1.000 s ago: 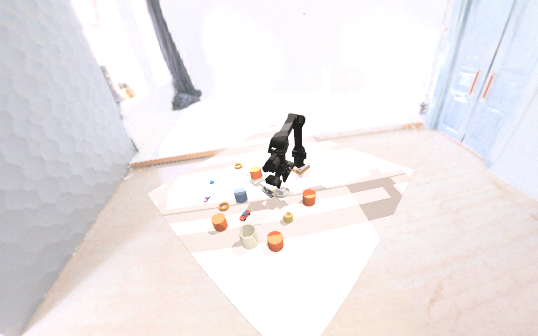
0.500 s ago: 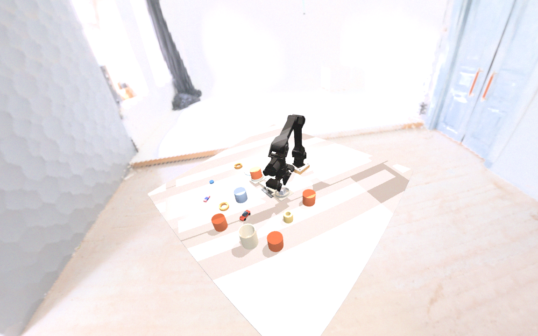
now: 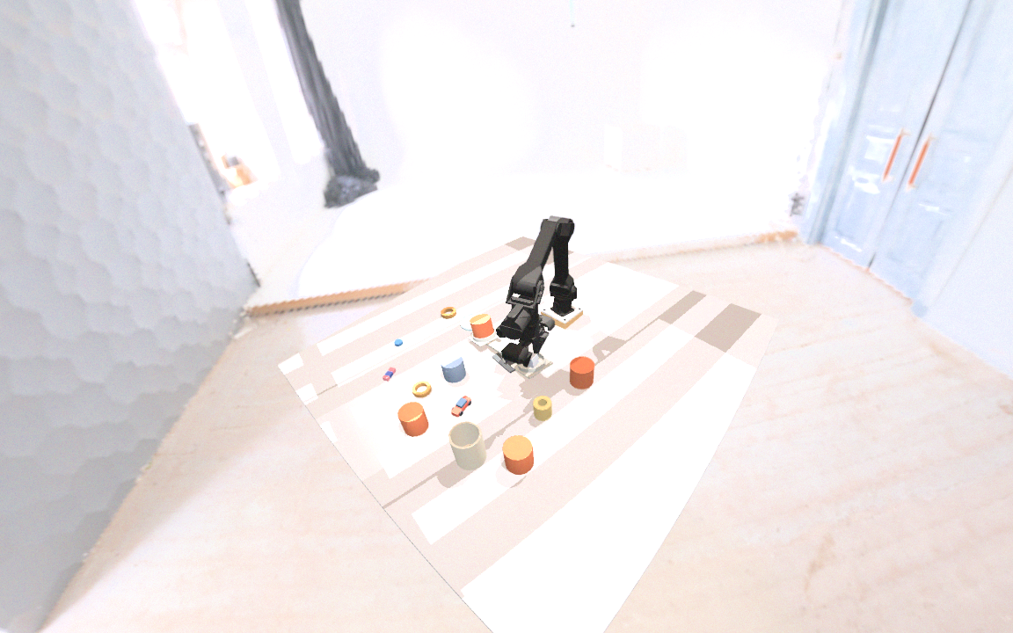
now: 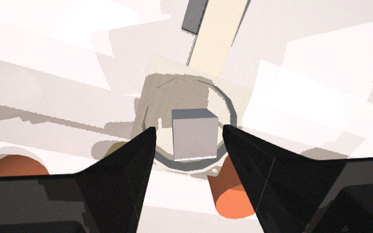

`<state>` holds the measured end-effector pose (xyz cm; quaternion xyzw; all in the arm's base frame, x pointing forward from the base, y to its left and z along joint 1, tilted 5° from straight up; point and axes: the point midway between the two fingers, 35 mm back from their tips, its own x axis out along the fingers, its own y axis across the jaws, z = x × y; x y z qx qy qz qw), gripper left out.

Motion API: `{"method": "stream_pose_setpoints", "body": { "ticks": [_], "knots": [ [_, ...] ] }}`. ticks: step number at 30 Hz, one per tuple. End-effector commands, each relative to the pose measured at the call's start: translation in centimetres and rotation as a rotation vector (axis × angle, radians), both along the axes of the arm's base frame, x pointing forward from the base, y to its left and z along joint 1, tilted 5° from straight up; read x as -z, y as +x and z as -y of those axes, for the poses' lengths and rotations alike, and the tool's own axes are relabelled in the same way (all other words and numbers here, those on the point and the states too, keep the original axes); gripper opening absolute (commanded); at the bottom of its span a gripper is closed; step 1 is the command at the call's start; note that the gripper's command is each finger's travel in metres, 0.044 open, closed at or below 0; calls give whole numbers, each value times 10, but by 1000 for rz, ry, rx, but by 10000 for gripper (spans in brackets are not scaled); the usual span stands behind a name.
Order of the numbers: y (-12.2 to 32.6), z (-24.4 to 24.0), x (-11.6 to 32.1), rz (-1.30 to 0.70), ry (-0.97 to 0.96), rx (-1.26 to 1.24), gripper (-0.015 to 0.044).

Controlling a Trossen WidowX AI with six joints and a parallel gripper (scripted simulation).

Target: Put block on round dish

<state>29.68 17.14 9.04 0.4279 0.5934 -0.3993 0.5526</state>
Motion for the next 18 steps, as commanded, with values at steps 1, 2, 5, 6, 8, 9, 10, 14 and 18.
{"method": "stream_pose_setpoints", "body": {
  "ticks": [1, 2, 5, 6, 8, 9, 10, 14, 18],
  "knots": [
    [-2, 0, 6, -9, -1, 4, 208],
    [-2, 0, 6, -9, -1, 4, 181],
    [-2, 0, 6, -9, -1, 4, 142],
    [-2, 0, 6, -9, -1, 4, 135],
    [-2, 0, 6, -9, -1, 4, 122],
    [-2, 0, 6, -9, -1, 4, 115],
    [-2, 0, 6, -9, -1, 4, 108],
    [-1, 0, 3, -9, -1, 4, 23],
    [2, 0, -15, -9, -1, 4, 0]
  ]
}}
